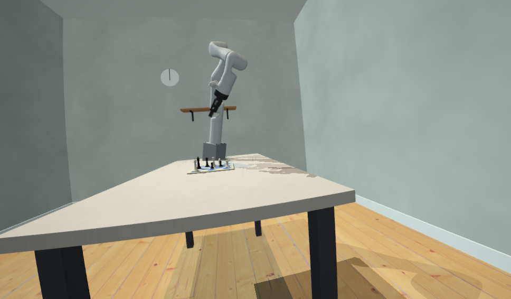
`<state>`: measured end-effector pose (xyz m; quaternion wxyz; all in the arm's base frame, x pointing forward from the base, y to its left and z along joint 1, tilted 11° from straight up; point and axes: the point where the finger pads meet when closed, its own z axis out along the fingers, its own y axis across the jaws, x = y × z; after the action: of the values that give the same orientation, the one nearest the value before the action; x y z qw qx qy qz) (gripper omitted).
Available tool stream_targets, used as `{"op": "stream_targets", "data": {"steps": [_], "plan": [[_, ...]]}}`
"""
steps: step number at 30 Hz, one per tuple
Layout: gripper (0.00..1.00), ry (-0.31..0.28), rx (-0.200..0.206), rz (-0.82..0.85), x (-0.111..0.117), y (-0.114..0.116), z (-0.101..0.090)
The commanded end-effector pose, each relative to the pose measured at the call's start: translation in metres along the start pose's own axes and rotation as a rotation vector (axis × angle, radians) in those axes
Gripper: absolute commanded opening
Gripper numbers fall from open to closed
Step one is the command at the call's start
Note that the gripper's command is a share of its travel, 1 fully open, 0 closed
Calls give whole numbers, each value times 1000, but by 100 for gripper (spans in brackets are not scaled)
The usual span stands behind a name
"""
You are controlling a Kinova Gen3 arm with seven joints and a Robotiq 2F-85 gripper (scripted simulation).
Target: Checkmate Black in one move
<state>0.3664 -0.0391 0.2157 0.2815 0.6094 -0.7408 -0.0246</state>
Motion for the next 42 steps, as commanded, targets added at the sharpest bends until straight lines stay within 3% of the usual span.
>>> {"op": "stream_targets", "data": {"steps": [1, 2, 4, 7, 10, 11, 12, 13, 14, 15, 16, 19, 21, 22, 33, 34, 42], "plan": [[100, 44, 27, -35, -44, -21, -3], [100, 60, 46, -30, -58, -29, -5], [100, 60, 46, -30, -58, -29, -5], [100, 109, 113, -14, -109, -52, -10], [100, 124, 139, -9, -128, -58, -11], [100, 139, 165, -3, -147, -64, -12], [100, 139, 165, -3, -147, -64, -12], [100, 153, 192, 3, -167, -69, -12], [100, 153, 192, 3, -167, -69, -12], [100, 167, 220, 9, -187, -73, -12], [100, 167, 220, 9, -187, -73, -12], [100, 189, 276, 20, -226, -79, -11], [100, 189, 276, 20, -226, -79, -11], [100, 199, 303, 25, -245, -80, -10], [100, 199, 303, 25, -245, -80, -10], [100, 207, 330, 30, -263, -81, -8], [100, 207, 330, 30, -263, -81, -8]]}}
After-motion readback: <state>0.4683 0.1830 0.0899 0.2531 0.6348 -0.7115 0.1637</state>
